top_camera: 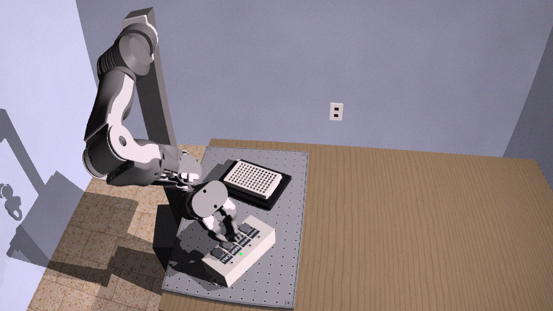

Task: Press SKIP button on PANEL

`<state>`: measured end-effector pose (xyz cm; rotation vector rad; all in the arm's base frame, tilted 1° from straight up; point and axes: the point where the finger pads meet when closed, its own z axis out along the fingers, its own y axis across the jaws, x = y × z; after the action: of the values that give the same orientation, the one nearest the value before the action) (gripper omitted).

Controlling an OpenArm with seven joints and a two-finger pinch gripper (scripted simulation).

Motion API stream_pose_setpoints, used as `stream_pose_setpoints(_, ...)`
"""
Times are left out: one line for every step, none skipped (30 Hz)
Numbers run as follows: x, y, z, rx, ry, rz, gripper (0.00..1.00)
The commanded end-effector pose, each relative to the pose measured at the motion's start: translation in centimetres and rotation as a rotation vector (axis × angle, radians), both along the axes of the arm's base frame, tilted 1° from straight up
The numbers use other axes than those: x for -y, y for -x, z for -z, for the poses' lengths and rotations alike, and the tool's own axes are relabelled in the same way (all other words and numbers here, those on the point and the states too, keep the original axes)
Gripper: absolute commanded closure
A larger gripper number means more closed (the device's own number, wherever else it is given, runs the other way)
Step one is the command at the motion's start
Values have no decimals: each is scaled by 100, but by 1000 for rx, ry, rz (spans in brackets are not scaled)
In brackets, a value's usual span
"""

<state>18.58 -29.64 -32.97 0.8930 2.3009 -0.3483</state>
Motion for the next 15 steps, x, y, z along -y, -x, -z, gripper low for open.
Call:
stream_pose_setpoints(1,10,7,-7,2,1,100)
stream_pose_setpoints(1,10,7,-7,2,1,100)
stream_pose_setpoints(1,10,7,-7,2,1,100)
stream_pose_setpoints(1,10,7,-7,2,1,100)
stream_pose_setpoints(1,10,7,-7,2,1,100)
stream_pose_setpoints(1,10,7,-7,2,1,100)
stream_pose_setpoints(1,10,7,-7,2,1,100)
stream_pose_setpoints(-2,17,8,-8,1,1,100)
stream_pose_setpoints(-5,23,10,-8,1,1,100)
stream_pose_setpoints(-8,30,12,-9,0,1,100)
stream_pose_setpoints(-12,36,14,-10,-1,2,100)
stream_pose_setpoints(-15,42,15,-10,-1,2,100)
stream_pose_setpoints(-15,42,15,-10,-1,2,100)
stream_pose_setpoints(-15,42,15,-10,-1,2,100)
stream_pose_setpoints(-15,42,15,-10,-1,2,100)
